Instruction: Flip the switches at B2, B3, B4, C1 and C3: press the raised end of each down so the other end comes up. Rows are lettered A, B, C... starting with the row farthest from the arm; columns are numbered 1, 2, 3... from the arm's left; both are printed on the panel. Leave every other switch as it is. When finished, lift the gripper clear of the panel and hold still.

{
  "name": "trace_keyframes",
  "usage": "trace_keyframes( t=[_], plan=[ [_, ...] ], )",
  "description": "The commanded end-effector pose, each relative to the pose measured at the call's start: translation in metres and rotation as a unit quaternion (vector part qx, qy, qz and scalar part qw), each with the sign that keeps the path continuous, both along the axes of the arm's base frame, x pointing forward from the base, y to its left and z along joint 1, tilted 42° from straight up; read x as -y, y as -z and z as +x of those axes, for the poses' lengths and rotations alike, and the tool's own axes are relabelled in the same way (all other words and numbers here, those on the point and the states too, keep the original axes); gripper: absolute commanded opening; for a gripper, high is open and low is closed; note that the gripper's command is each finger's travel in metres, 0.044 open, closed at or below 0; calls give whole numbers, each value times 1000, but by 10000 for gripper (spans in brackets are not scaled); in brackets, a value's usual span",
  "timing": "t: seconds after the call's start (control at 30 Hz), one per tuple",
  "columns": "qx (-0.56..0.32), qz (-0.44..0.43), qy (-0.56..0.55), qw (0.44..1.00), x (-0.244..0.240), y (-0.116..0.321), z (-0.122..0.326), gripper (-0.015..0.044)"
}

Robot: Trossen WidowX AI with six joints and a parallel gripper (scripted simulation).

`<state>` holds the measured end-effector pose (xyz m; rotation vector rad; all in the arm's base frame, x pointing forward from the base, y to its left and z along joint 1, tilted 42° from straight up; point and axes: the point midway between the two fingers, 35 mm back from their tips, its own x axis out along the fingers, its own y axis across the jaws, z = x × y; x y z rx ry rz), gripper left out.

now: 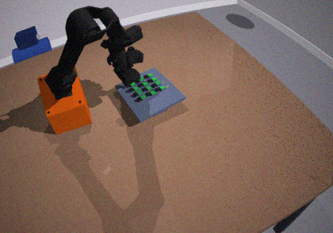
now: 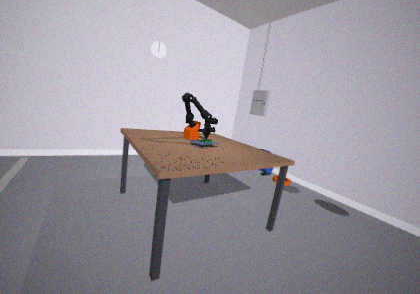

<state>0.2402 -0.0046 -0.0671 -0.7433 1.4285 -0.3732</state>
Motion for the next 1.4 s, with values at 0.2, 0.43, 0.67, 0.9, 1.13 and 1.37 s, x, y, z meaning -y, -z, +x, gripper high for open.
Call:
trace_keyframes(
  t=[0.2,0.43,0.67,0.9,1.13,1.37],
  plan=[
    [-1,-3,-2,1000,2,1,0,0],
    [-1,-3,-2,1000,3,2,0,0],
    [-1,-3,-2,1000,3,2,0,0],
    [-1,-3,-2,1000,4,3,0,0],
    [-6,0,3,1000,-19,-19,-1,0],
    [-10,-4,7,1000,-40,-45,-6,0]
  ],
)
